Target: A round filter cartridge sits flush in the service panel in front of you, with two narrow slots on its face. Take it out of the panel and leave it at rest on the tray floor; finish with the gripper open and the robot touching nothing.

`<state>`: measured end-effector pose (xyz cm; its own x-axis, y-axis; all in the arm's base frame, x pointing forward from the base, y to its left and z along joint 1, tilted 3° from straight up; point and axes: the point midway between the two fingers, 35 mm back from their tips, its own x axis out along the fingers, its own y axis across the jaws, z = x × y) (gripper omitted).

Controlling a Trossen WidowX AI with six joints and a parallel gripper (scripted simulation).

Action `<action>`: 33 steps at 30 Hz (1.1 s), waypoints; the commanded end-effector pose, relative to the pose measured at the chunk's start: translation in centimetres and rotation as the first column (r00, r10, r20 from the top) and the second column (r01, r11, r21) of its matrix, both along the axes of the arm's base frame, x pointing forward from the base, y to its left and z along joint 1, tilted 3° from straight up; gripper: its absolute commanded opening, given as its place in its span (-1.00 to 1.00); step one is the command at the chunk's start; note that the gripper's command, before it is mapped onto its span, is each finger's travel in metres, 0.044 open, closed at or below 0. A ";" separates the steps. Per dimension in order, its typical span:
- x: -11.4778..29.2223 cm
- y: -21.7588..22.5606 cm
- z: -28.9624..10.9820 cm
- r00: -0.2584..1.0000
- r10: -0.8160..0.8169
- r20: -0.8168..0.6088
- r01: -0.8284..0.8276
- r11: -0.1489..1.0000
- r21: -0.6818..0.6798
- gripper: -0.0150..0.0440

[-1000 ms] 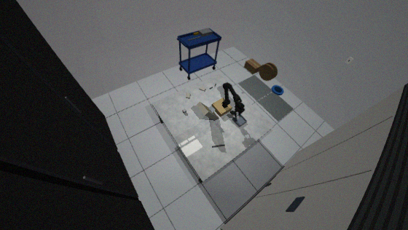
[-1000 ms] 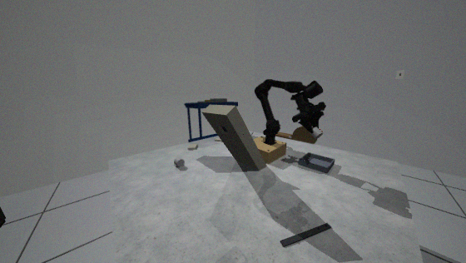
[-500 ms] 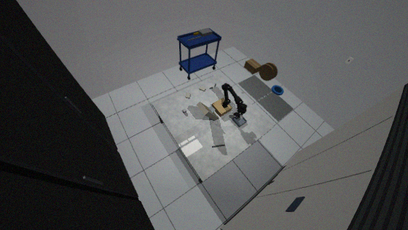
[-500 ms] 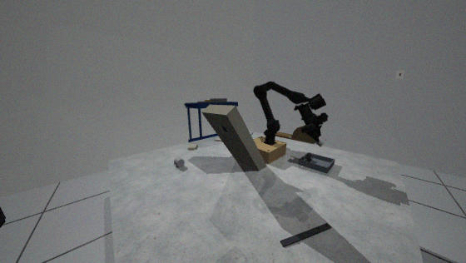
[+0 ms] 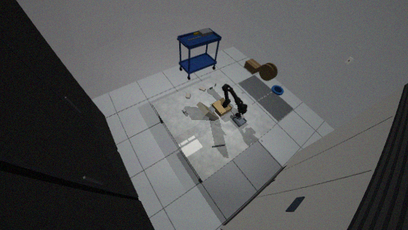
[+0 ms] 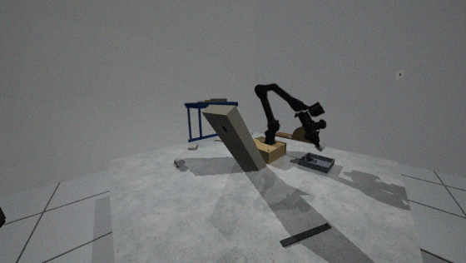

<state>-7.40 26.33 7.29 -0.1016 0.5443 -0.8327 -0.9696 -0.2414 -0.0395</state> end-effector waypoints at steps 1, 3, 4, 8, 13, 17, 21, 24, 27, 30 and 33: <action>0.1 0.0 -1.9 1.000 0.005 0.012 -0.005 1.000 -0.012 -0.49; 0.1 0.1 -2.8 1.000 0.005 0.012 -0.005 1.000 -0.012 -0.49; 0.1 0.1 -3.3 1.000 0.005 0.012 -0.005 1.000 -0.012 -0.49; 0.2 0.1 -5.0 1.000 0.005 0.012 -0.005 1.000 -0.012 -0.49; 0.4 -0.2 -6.8 1.000 0.005 0.012 -0.005 1.000 -0.012 -0.49; 0.4 -0.2 -6.6 1.000 0.000 0.013 0.000 1.000 -0.016 -0.40; 0.4 -0.2 -6.6 1.000 0.000 0.013 0.000 1.000 -0.016 -0.05; 0.4 -0.2 -6.6 1.000 0.000 0.013 0.000 1.000 -0.016 0.22; 0.4 -0.2 -6.6 1.000 0.000 0.013 0.000 1.000 -0.016 0.49; 0.4 -0.2 -6.6 1.000 0.000 0.013 0.000 1.000 -0.016 0.75; 0.4 -0.2 -6.6 1.000 0.000 0.013 0.000 1.000 -0.016 1.00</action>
<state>-6.99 26.12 0.65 -0.0903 0.5293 -0.8436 -0.9690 -0.2422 -0.0482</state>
